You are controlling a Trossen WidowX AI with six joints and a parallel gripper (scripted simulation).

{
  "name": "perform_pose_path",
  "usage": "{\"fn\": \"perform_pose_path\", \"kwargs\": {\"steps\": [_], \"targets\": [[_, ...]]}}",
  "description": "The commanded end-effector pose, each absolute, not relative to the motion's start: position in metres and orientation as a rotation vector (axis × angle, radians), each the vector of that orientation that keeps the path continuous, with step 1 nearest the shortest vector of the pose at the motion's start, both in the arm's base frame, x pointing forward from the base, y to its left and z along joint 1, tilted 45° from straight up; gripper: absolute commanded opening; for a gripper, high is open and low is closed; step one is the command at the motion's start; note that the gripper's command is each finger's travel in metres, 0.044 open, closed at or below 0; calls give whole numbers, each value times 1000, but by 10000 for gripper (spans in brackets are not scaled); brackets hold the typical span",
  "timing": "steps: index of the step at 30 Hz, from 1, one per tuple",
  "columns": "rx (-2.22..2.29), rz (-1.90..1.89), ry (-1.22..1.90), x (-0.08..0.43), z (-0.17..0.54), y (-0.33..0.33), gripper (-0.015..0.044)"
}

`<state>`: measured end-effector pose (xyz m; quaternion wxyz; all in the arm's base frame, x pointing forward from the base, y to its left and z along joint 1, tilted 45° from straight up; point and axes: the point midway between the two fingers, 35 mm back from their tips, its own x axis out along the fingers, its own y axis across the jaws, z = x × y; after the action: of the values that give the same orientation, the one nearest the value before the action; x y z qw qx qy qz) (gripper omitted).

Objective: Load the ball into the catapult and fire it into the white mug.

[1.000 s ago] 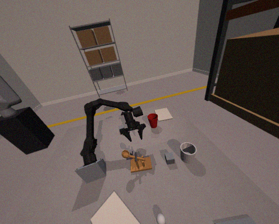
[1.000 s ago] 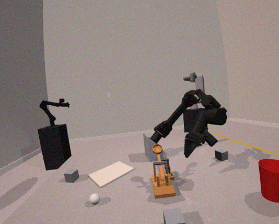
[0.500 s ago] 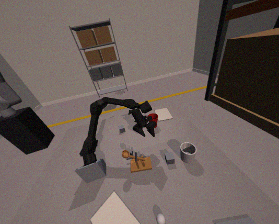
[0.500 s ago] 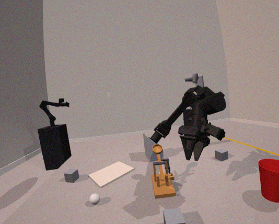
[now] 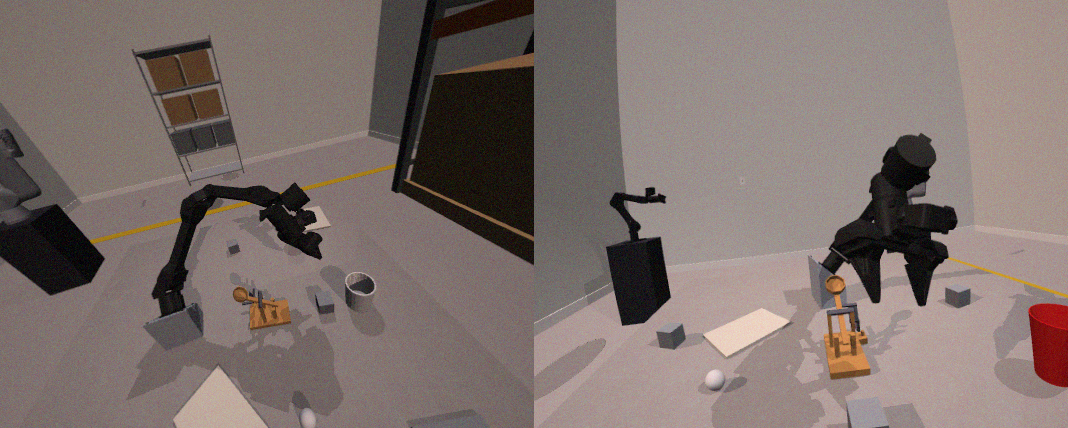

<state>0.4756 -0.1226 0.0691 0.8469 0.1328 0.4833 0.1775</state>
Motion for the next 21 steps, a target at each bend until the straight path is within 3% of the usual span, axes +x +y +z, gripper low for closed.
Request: {"fn": "perform_pose_path", "kwargs": {"steps": [1,11,21], "targets": [[394,326,973,488,64,-149,440],[687,222,831,510,55,-223,440],[706,216,821,511,55,-228,440]]}}
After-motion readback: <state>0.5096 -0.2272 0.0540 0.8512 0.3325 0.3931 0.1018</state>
